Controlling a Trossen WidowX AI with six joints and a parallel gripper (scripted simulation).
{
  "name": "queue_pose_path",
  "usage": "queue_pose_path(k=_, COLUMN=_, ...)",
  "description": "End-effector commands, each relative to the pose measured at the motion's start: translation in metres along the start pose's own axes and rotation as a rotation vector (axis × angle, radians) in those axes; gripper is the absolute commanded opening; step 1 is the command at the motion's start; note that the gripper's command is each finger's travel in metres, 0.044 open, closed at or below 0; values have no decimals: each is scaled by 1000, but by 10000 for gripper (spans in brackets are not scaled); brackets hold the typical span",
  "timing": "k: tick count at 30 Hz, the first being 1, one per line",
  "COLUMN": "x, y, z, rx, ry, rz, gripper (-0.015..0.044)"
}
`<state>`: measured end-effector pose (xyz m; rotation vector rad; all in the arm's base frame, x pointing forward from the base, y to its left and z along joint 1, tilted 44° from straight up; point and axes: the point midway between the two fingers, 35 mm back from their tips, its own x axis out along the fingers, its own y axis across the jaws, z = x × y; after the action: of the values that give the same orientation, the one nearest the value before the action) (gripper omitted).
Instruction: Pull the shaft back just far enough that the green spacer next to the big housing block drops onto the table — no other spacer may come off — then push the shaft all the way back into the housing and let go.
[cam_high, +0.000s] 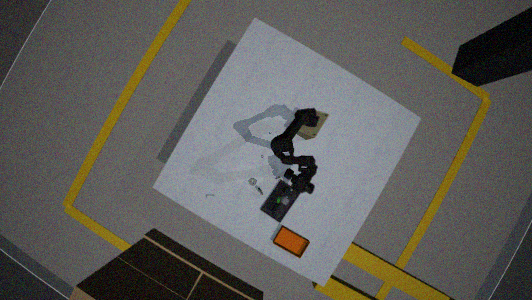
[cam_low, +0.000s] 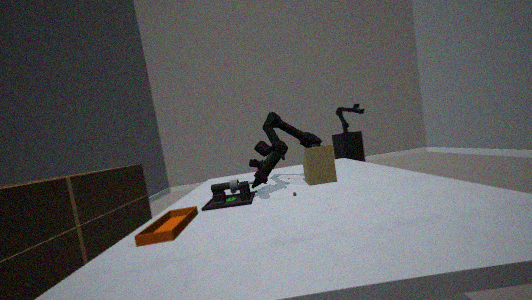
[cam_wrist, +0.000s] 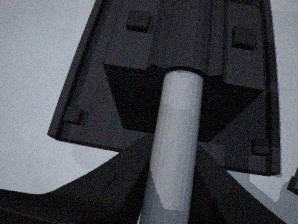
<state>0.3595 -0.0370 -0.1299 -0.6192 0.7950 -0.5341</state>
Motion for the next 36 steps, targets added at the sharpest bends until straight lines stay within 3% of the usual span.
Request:
queue_pose_path(k=1, x=2, y=0, z=4, rx=3, ry=-7, rz=0, gripper=0)
queue_pose_path(k=36, x=7, y=0, z=10, rx=4, ry=-7, rz=0, gripper=0)
